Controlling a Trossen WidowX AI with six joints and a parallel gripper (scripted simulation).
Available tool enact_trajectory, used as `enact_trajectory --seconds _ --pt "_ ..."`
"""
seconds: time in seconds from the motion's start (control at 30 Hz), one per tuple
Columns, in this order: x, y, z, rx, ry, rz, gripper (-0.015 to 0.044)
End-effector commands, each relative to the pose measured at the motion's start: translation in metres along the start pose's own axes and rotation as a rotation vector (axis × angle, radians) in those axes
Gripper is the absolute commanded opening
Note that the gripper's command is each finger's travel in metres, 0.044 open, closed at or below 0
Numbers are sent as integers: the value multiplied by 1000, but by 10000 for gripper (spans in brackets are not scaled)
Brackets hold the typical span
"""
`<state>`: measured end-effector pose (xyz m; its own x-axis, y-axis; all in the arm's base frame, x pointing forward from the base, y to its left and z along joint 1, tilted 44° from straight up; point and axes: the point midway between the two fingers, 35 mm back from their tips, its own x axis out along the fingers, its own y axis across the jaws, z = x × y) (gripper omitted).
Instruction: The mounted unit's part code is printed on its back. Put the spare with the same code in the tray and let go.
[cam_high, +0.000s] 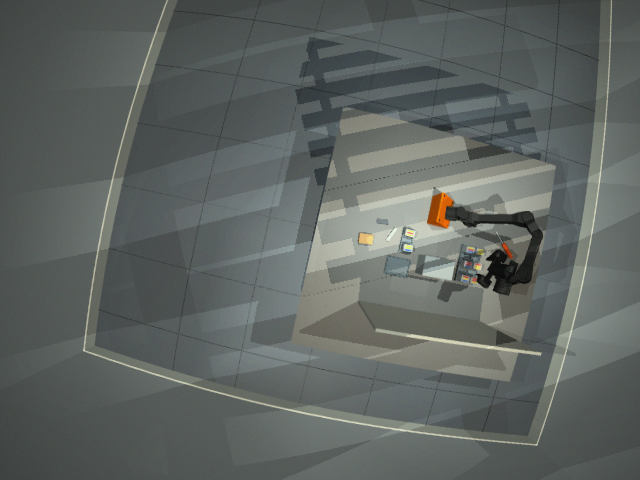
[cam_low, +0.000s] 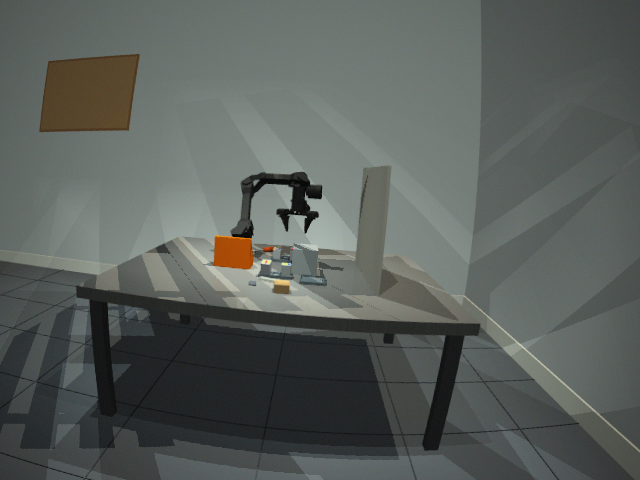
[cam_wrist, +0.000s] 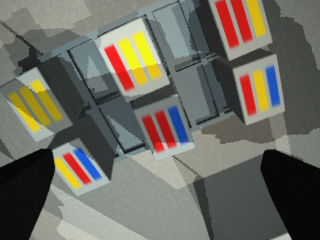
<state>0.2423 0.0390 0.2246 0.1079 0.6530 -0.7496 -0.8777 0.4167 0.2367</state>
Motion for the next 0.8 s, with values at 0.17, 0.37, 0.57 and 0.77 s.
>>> enact_trajectory --seconds 0.17,0.37,0.57,0.77 --pt "12 74 -3 -375 -21 3 440" --pt "14 75 -3 -381 -22 4 414" --pt "31 85 -6 -445 -39 22 300" --pt "31 85 -6 -445 -39 22 300"
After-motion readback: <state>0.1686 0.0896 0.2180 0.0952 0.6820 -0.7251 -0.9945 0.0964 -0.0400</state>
